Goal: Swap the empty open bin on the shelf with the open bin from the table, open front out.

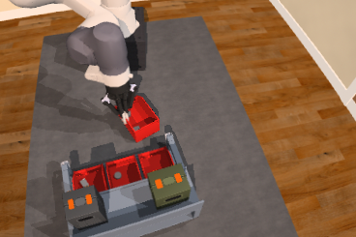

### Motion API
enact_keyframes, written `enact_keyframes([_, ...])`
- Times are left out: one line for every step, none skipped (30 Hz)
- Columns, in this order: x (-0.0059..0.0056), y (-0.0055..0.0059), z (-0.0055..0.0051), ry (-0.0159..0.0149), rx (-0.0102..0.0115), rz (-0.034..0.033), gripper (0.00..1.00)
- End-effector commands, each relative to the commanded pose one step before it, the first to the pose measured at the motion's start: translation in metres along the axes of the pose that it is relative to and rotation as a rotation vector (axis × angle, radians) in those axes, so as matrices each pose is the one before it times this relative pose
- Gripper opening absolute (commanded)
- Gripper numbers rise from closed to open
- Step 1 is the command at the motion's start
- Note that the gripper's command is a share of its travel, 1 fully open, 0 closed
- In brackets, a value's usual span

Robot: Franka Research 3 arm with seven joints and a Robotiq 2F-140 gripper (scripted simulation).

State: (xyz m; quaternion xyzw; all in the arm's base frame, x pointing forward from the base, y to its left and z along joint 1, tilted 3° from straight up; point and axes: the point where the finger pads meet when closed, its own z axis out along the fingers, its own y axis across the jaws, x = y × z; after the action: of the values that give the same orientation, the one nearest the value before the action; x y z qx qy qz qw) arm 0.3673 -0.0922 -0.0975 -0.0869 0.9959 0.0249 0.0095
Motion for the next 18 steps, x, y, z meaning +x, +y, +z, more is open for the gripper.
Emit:
enact_keyframes([-0.00101, 0.00004, 0.00047, -0.00186, -0.0004, 0.0055, 0.0])
enact_keyframes([0.0, 0.0, 0.0, 0.0, 0.0, 0.0, 0.0])
enact_keyframes([0.0, 0.0, 0.0, 0.0, 0.0, 0.0, 0.0])
enact_keyframes([0.0, 0.0, 0.0, 0.0, 0.0, 0.0, 0.0])
enact_keyframes([0.0, 0.0, -0.00001, 0.0, 0.0, 0.0, 0.0])
enact_keyframes([0.0, 0.0, -0.00005, 0.0, 0.0, 0.0, 0.0])
enact_keyframes([0.0, 0.0, 0.0, 0.0, 0.0, 0.0, 0.0])
enact_keyframes([0.0, 0.0, 0.0, 0.0, 0.0, 0.0, 0.0])
enact_keyframes([0.0, 0.0, -0.00013, 0.0, 0.0, 0.0, 0.0])
enact_keyframes([0.0, 0.0, -0.00024, 0.0, 0.0, 0.0, 0.0])
enact_keyframes([0.0, 0.0, -0.00038, -0.00001, 0.0, 0.0, 0.0])
enact_keyframes([0.0, 0.0, -0.00054, -0.00001, 0.0, 0.0, 0.0])
enact_keyframes([0.0, 0.0, -0.00072, 0.0, 0.0, 0.0, 0.0])
enact_keyframes([0.0, 0.0, -0.00091, 0.0, 0.0, 0.0, 0.0])
enact_keyframes([0.00001, 0.0, -0.00111, 0.00001, 0.0, -0.00001, 0.0])
enact_keyframes([0.0, 0.0, -0.00132, 0.0, 0.0, 0.0, 0.0])
enact_keyframes([-0.00001, 0.0, -0.00152, -0.00001, 0.0, 0.00001, 0.0])
enact_keyframes([0.00001, 0.0, -0.00172, 0.00001, 0.0, -0.00001, 0.0])
